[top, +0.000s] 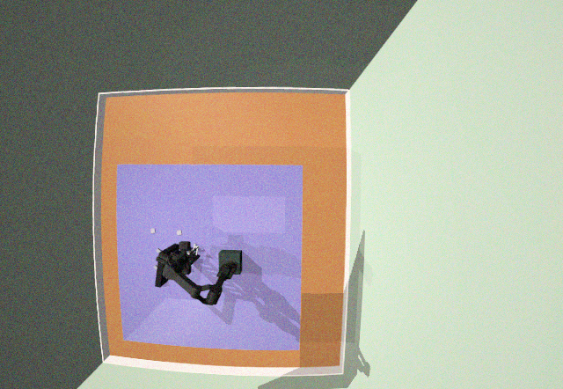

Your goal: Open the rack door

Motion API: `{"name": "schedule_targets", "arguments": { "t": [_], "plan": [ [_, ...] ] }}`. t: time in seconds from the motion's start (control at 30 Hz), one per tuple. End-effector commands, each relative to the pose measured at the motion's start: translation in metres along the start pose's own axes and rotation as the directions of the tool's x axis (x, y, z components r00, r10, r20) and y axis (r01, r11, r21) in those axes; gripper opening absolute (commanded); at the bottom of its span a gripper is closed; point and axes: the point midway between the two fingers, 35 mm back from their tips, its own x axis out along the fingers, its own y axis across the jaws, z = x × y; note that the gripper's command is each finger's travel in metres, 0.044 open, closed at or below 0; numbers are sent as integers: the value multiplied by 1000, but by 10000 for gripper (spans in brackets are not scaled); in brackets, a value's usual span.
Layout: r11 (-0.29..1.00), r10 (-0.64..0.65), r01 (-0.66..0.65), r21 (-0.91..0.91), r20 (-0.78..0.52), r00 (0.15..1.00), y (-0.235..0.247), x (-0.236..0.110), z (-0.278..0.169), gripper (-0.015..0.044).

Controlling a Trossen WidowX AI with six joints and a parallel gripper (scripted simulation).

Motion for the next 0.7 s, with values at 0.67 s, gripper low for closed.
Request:
{"name": "schedule_targets", "arguments": {
  "t": [0.67],
  "plan": [
    [1000, -2, 2, -6, 4, 1000, -1, -31, 3, 281]
  ]
}}
